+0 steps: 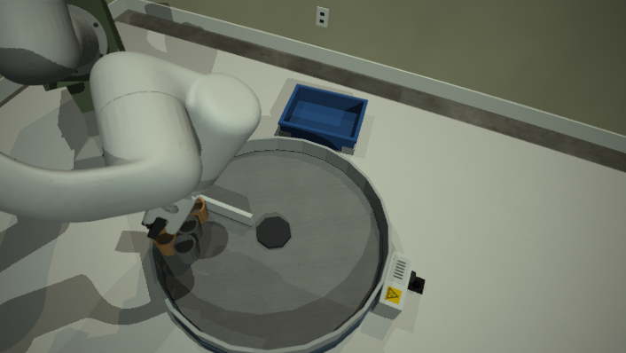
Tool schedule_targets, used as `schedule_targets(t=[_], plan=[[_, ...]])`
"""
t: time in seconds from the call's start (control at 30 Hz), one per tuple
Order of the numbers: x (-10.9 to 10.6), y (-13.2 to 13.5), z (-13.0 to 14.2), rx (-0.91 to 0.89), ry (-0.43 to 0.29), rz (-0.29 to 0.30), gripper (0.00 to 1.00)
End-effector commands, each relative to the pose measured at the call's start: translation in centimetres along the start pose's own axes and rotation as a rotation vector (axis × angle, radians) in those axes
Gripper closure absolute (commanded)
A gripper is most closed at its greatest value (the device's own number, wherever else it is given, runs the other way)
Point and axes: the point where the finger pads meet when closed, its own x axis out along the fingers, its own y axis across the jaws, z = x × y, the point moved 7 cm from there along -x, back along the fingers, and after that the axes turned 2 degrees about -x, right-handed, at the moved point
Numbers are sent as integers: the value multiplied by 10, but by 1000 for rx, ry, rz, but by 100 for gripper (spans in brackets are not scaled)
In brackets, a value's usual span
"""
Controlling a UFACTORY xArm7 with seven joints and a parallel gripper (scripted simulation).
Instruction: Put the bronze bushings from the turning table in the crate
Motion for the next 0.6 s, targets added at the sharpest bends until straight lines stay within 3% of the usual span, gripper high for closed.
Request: schedule_targets(t=[0.0, 0.17, 0.57], plan=[[17, -9, 13, -69, 130, -19, 90], [22, -11, 16, -88, 166, -26, 90], [22, -11, 16, -89, 168, -26, 90]])
